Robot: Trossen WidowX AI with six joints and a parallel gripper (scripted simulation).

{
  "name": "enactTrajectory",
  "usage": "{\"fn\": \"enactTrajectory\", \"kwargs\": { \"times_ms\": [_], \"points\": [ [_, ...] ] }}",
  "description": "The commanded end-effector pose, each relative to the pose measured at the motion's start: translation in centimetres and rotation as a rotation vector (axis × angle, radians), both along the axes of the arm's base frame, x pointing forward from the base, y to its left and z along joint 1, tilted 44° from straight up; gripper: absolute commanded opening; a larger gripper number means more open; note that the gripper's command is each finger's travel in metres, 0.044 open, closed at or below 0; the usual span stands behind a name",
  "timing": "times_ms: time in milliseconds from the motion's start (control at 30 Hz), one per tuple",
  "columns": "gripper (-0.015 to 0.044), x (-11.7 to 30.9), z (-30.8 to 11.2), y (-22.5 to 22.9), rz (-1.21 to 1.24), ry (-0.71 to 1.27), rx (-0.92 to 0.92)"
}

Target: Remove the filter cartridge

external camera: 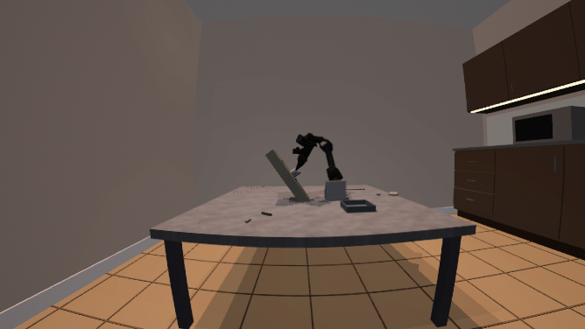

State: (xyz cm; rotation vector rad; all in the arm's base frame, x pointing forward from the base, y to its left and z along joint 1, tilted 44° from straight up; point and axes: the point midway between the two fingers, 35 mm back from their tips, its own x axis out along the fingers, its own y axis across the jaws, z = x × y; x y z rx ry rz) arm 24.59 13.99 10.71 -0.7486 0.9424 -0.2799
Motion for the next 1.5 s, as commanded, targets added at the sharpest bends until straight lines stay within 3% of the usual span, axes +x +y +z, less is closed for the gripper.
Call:
{"fn": "enactTrajectory", "kwargs": {
  "times_ms": [0, 300, 867, 1133, 1467],
  "points": [
    [0.0305, 0.4, -0.2, -0.4, 0.001, -0.005, -0.002],
    [0.0305, 1.1, -1.0, -1.2, 0.000, -0.007, -0.004],
    [0.0191, 0.9, -0.9, -0.9, -0.001, -0.002, -0.002],
    [0.0000, 1.5, -0.2, -0.1, 0.000, -0.002, -0.002],
    [0.0000, 0.8, 2.0, 2.2, 0.002, 0.004, 0.002]
  ]
}}
